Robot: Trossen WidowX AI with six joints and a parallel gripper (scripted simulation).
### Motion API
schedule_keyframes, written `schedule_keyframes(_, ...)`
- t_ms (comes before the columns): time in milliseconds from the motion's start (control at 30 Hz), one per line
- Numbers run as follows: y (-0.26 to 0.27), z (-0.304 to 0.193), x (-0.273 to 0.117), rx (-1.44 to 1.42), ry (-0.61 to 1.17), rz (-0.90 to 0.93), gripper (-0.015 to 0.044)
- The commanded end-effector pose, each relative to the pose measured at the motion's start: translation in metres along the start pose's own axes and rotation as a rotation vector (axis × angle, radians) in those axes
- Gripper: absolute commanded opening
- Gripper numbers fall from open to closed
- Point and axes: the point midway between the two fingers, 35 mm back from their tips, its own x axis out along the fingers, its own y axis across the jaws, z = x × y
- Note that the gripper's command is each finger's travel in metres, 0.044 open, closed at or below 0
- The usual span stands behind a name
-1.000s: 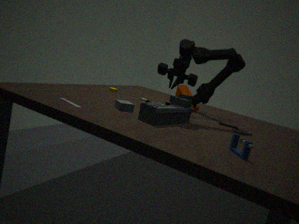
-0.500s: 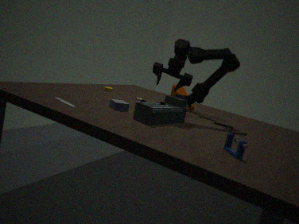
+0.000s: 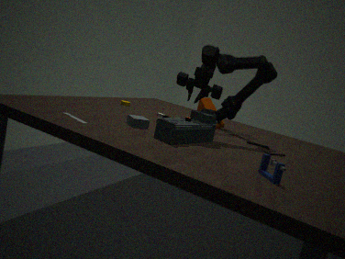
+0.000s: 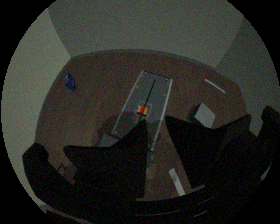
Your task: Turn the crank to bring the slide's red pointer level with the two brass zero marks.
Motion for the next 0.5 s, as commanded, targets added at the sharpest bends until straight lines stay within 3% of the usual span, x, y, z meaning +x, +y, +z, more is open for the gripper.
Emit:
schedule_keyframes(0,0.0000,0.0000,0.0000,0.000,0.000,0.000,0.0020)
schedule_keyframes(33,0.0000,0.0000,0.0000,0.000,0.000,0.000,0.0000)
schedule_keyframes(467,0.0001,0.0000,0.0000,0.000,0.000,0.001,0.0000)
